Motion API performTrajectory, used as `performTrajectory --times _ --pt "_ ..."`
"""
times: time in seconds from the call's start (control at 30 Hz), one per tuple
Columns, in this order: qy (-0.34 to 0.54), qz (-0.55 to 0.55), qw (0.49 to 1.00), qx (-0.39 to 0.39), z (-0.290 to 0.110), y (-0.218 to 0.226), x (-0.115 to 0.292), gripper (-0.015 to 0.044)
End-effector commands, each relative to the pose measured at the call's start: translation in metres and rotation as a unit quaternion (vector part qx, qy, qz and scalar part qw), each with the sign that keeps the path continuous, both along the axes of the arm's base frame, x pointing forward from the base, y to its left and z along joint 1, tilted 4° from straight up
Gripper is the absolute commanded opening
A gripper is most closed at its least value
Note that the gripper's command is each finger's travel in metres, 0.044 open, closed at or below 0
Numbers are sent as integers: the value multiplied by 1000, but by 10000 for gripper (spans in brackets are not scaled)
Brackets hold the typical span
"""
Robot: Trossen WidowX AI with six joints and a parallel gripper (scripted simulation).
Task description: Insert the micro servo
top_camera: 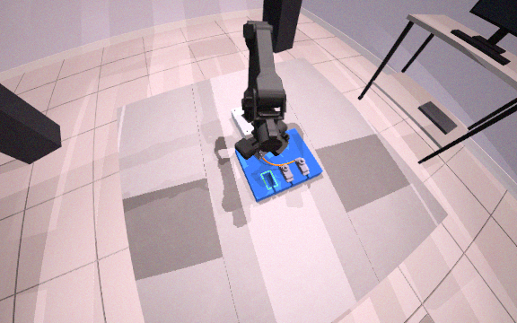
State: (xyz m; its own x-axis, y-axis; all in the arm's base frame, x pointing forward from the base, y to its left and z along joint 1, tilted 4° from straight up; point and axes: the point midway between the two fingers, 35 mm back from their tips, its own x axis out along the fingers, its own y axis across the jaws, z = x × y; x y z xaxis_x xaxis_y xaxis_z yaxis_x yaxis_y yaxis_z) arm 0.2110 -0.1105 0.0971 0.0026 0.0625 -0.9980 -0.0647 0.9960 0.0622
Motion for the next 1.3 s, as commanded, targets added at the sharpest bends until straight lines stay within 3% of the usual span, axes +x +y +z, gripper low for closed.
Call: performTrajectory --times 0.0,0.17,0.47,1.27 --pt "2 -76 997 -3 1 -1 1 0" --pt "7 -150 989 -3 1 -1 1 0" --pt "7 -153 988 -3 1 -2 5 0" --pt "2 -153 988 -3 3 -25 95 0"
